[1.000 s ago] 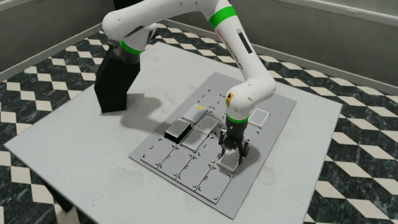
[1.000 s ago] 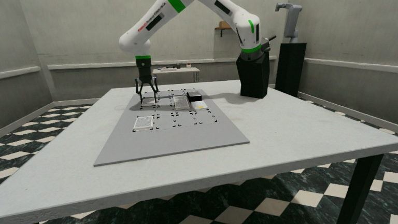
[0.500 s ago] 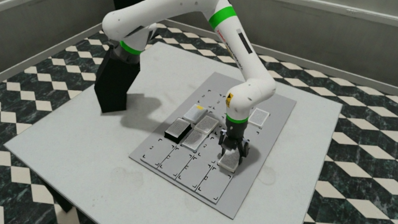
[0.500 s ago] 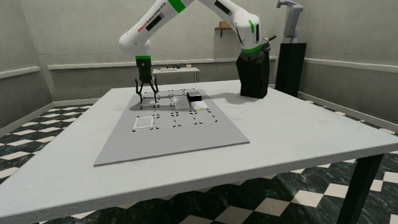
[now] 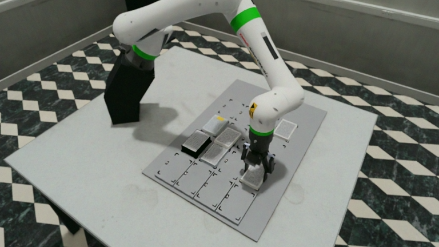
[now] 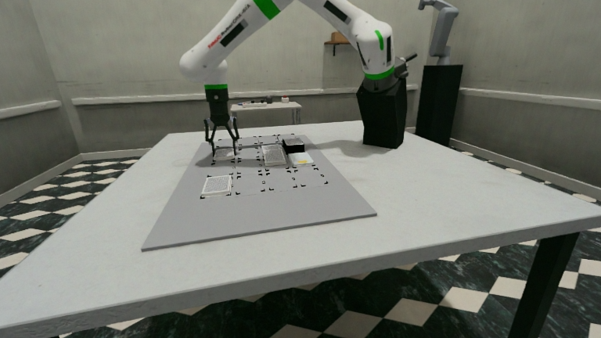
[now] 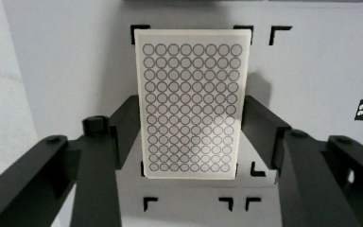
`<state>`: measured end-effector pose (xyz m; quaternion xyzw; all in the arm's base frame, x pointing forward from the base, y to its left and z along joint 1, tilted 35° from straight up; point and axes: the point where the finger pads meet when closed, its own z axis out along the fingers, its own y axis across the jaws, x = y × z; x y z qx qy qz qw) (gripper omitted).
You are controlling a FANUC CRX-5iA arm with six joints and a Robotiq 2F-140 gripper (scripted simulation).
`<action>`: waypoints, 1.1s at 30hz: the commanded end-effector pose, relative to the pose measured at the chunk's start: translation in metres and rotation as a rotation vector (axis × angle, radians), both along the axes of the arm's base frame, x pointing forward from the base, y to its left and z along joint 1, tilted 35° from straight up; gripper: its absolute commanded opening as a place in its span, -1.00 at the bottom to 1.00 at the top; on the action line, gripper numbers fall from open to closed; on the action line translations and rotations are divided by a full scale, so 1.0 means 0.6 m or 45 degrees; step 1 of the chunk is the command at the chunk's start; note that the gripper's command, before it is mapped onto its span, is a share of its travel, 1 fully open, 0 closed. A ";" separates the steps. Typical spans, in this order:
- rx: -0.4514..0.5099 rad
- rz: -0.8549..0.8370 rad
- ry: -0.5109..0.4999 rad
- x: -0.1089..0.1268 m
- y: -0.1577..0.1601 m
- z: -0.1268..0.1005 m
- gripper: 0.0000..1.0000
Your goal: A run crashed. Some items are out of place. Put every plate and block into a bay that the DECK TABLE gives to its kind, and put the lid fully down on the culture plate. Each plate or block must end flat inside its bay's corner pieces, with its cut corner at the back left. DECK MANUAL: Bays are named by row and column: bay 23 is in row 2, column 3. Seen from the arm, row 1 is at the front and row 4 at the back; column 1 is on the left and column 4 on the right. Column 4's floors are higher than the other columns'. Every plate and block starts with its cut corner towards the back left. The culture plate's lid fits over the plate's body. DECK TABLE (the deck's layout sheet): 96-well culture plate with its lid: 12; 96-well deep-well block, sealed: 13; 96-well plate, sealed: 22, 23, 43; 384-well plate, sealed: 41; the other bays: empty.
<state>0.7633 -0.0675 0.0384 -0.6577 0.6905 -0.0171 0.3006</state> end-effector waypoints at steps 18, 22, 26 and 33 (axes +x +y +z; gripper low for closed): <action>-0.001 -0.001 -0.002 0.001 -0.001 0.002 0.40; -0.001 -0.001 -0.002 0.001 -0.001 0.002 0.40; -0.001 -0.001 -0.002 0.001 -0.001 0.002 0.40; -0.001 -0.001 -0.002 -0.004 -0.005 0.011 0.40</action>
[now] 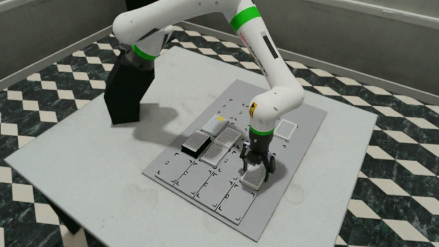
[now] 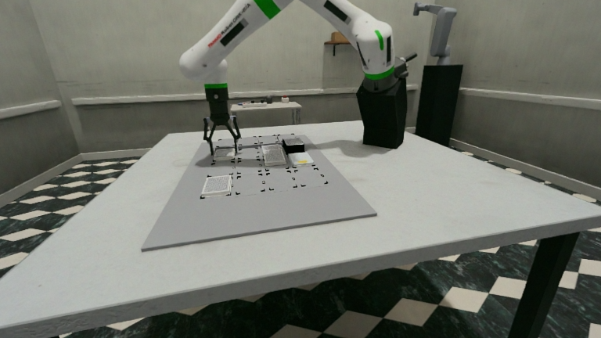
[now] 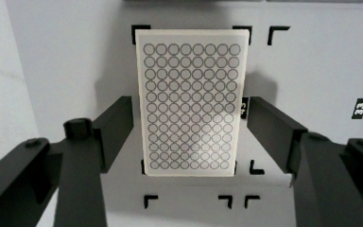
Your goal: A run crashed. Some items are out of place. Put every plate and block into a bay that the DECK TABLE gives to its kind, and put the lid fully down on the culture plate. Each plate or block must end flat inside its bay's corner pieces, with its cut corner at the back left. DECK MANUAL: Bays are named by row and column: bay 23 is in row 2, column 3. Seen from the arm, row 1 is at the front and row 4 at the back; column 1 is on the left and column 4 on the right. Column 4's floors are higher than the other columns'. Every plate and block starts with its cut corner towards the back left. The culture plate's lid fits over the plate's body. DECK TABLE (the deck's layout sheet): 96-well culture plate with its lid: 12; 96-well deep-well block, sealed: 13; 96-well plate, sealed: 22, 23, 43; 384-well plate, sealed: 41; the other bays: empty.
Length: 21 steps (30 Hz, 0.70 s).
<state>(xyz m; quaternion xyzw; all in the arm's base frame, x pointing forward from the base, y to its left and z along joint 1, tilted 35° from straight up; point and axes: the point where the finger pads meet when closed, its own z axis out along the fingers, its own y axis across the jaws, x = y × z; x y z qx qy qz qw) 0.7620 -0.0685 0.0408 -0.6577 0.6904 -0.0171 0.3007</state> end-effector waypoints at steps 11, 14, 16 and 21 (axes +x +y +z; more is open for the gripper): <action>-0.001 -0.001 -0.002 -0.011 -0.011 0.023 0.40; -0.001 -0.001 -0.002 -0.014 -0.014 0.029 0.40; -0.001 -0.001 -0.002 -0.016 -0.015 0.032 0.40; -0.001 -0.001 -0.002 -0.020 -0.019 0.040 0.40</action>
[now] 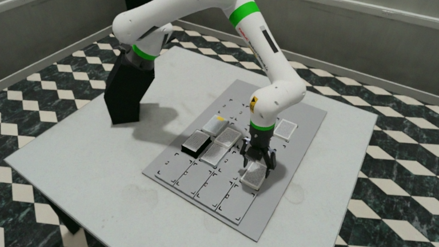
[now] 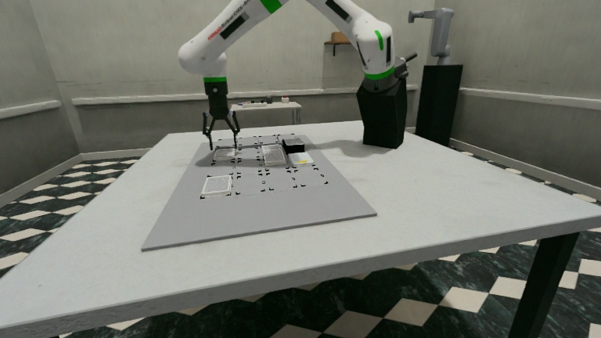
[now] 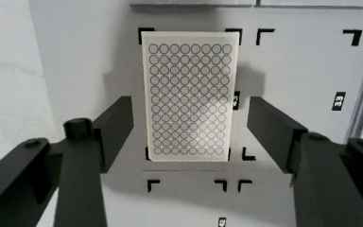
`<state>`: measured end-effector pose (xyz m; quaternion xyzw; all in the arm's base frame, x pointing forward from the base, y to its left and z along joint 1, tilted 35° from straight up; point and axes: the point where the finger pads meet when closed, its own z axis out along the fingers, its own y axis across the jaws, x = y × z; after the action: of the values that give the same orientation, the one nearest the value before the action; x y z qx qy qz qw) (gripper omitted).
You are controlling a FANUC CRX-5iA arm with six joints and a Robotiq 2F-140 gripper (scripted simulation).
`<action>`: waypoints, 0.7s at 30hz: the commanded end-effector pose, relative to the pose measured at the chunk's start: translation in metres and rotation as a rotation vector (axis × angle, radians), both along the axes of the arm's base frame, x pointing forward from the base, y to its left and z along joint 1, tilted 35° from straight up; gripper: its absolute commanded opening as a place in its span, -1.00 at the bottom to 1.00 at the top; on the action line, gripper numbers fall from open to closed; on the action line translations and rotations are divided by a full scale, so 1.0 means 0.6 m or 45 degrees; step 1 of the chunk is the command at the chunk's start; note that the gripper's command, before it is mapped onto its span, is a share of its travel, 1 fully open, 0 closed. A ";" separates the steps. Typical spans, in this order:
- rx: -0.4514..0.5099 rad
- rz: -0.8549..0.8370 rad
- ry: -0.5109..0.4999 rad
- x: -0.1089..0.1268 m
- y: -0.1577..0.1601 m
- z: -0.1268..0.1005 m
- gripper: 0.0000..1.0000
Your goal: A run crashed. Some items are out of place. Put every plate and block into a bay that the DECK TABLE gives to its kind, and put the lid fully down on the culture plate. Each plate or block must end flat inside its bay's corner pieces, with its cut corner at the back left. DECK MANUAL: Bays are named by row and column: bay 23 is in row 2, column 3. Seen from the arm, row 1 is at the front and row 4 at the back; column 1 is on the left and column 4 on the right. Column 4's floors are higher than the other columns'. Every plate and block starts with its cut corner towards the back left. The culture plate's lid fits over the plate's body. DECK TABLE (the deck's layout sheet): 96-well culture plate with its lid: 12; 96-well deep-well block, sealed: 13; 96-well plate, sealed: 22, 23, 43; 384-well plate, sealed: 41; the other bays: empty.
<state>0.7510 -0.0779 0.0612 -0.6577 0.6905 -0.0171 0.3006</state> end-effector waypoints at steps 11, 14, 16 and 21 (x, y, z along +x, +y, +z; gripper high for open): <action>-0.001 -0.001 -0.002 -0.011 -0.011 0.024 0.40; -0.001 -0.001 -0.002 -0.014 -0.014 0.029 0.40; -0.001 -0.001 -0.002 -0.016 -0.015 0.033 0.40; -0.001 -0.001 -0.002 -0.019 -0.018 0.038 0.40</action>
<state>0.7408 -0.0865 0.0802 -0.6577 0.6905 -0.0170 0.3005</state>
